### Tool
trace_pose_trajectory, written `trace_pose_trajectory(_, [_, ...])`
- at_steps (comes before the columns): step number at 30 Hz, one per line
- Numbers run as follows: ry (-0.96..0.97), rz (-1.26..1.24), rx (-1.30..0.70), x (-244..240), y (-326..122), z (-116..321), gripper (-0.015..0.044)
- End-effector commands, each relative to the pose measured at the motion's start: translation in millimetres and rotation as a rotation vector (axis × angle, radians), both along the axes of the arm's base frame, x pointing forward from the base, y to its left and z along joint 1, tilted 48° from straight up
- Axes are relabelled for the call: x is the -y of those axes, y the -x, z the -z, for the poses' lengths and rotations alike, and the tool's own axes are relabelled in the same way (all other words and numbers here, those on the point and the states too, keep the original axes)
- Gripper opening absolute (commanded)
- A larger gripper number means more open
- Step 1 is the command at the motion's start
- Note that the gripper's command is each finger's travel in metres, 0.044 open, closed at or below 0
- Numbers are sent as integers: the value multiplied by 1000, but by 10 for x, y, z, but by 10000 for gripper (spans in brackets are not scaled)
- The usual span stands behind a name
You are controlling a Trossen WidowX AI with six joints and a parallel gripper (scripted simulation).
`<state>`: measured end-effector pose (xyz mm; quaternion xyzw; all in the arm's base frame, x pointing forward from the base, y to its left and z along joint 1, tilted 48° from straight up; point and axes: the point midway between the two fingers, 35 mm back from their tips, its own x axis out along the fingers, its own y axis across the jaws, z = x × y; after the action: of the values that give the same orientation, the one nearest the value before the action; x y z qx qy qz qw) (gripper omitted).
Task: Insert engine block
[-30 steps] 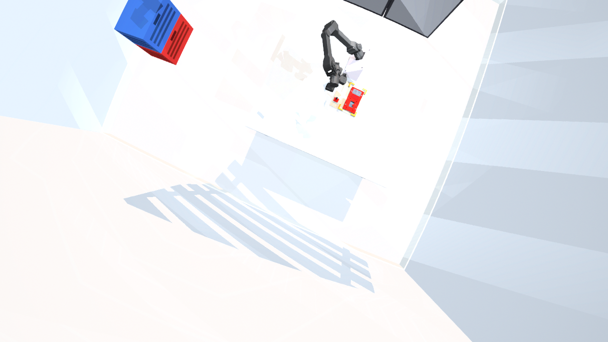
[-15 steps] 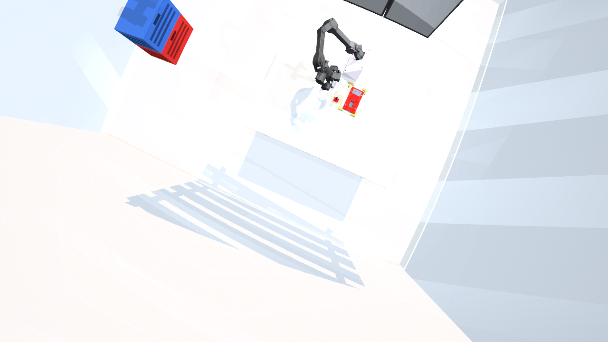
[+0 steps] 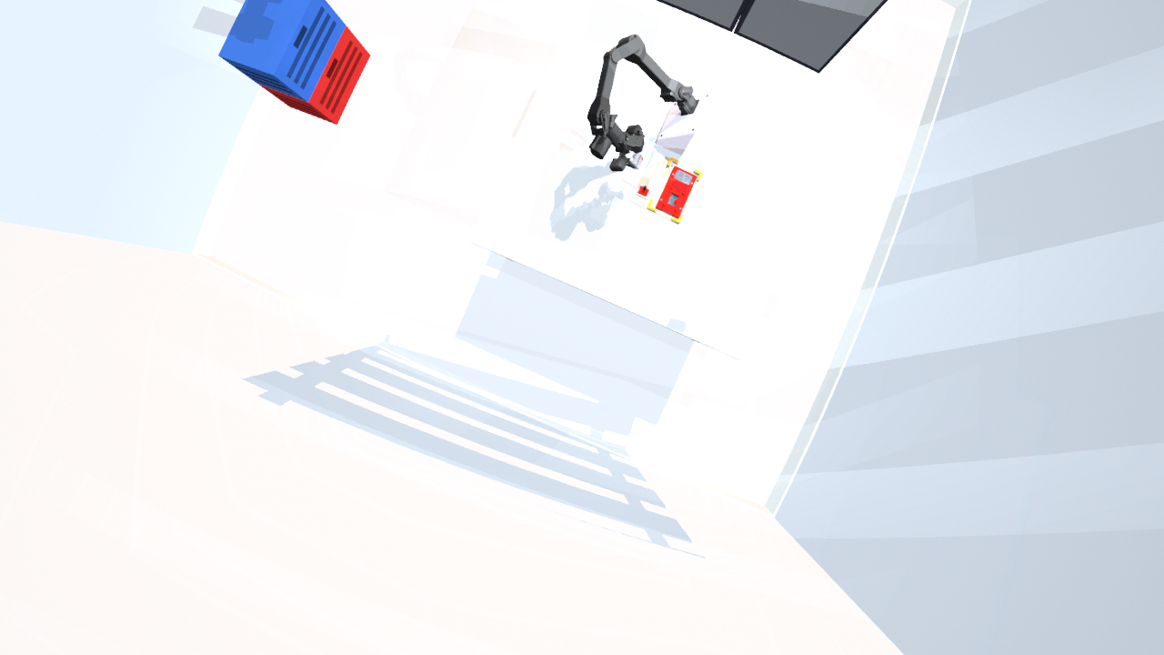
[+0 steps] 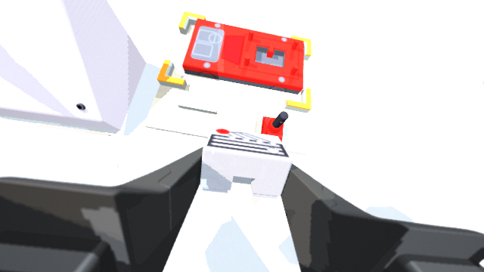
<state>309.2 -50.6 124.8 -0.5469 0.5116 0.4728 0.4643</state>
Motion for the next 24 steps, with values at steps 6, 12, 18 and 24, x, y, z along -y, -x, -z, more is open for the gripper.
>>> trace_pose_trajectory(6, [-125, -6, -3, 103, -3, 50, 0])
trace_pose_trajectory(12, [-147, -7, -2, 192, -8, 120, 0])
trace_pose_trajectory(18, [-147, -7, -2, 259, -12, 178, 0])
trace_pose_trajectory(24, [-146, -7, -2, 327, -17, 238, 0])
